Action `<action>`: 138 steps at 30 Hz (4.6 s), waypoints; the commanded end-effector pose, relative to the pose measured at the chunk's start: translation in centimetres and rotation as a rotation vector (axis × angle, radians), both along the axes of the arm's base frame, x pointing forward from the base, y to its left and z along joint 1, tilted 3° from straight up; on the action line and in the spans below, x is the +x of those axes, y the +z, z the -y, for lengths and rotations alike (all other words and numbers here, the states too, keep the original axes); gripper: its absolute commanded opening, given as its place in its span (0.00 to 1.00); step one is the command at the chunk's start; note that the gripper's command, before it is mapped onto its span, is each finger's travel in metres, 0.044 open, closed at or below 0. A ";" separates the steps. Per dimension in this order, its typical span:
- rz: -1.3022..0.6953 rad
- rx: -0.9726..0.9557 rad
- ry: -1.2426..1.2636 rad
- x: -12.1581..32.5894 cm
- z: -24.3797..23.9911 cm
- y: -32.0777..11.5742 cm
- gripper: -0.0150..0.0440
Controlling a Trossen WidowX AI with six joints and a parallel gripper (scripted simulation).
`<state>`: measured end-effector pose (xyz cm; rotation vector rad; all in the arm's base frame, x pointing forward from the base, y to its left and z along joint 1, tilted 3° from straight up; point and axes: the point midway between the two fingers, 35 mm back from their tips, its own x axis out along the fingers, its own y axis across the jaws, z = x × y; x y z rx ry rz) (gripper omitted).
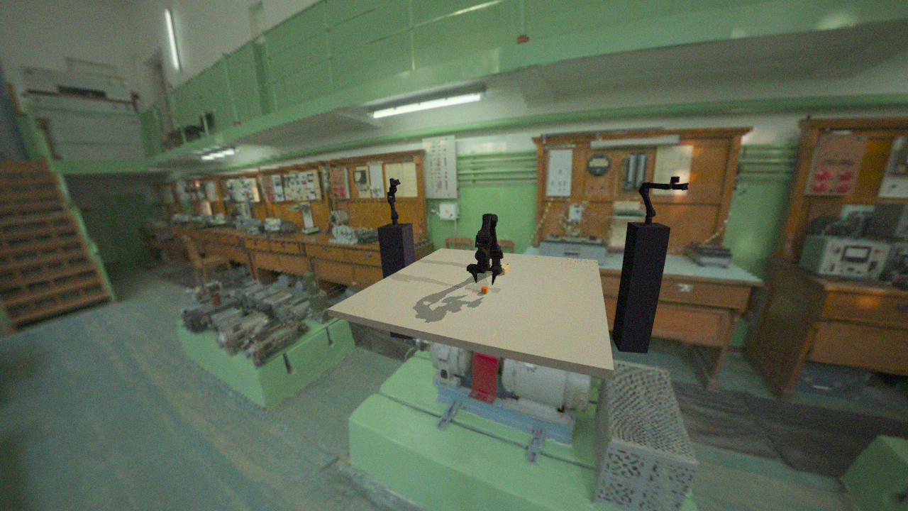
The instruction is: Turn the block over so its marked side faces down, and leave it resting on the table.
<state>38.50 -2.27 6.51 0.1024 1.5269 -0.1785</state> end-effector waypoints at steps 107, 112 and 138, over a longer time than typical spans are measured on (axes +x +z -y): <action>0.527 -0.088 0.018 -0.5 0.0 -2.7 0.25; 0.598 -0.092 0.007 -0.1 0.0 -3.9 0.25; 0.991 -0.177 0.049 -0.8 0.0 -5.1 0.25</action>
